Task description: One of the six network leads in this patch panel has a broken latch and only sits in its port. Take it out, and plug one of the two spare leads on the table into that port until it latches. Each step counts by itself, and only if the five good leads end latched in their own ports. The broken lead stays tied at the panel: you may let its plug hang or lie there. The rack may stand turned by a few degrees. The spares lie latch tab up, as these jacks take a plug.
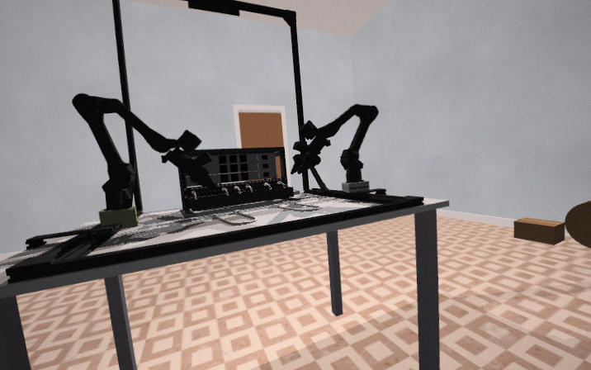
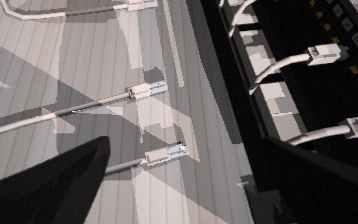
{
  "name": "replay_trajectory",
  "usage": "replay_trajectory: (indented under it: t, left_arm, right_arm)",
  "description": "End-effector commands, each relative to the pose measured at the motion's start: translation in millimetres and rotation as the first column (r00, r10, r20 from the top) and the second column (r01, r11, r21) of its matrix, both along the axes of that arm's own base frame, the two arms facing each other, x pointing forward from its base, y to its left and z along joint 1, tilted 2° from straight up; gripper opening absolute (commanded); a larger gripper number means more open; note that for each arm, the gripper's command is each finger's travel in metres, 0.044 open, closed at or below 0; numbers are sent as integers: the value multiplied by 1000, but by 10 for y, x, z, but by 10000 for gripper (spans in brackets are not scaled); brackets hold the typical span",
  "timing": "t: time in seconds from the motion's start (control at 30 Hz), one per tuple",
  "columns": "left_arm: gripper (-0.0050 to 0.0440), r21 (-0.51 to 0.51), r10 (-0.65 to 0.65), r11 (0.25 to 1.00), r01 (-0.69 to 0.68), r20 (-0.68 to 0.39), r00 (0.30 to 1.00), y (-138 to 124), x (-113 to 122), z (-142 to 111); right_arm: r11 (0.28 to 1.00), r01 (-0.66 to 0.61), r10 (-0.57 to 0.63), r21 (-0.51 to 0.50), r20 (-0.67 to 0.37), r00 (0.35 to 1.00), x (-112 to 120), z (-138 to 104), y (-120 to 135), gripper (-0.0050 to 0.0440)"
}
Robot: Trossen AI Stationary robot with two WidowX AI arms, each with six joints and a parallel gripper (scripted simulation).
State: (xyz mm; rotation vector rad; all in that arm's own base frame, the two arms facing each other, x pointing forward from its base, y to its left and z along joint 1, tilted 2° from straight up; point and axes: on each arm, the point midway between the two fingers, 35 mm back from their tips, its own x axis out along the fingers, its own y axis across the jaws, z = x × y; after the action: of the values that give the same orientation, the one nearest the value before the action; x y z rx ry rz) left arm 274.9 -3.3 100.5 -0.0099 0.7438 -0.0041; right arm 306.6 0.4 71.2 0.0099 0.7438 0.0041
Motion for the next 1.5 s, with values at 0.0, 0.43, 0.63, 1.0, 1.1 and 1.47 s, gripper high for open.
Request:
replay_trajectory:
  t: [0.0, 0.43, 0.63, 1.0, 1.1, 1.47]
  left_arm:
    - [400, 0, 0, 1000, 0, 0, 1000, 0, 0, 0]
    - [400, 0, 0, 1000, 0, 0, 1000, 0, 0, 0]
    - [440, 0, 0, 1000, 0, 0, 1000, 0, 0, 0]
    - [440, 0, 0, 1000, 0, 0, 1000, 0, 0, 0]
    - [440, 0, 0, 1000, 0, 0, 1000, 0, 0, 0]
    - [440, 0, 0, 1000, 0, 0, 1000, 0, 0, 0]
  right_arm:
    - [1000, 0, 0, 0, 0, 1000, 0, 0, 0, 400]
    - [1000, 0, 0, 0, 0, 1000, 0, 0, 0, 400]
    - [980, 165, -148, 110, -149, 978, -90, 48, 69, 176]
    - [980, 165, -148, 110, -149, 978, -90, 48, 69, 176]
    - [980, 165, -148, 110, -149, 978, -90, 48, 69, 176]
    - [923, 332, -265, 193, -307, 914, -180, 90, 143, 176]
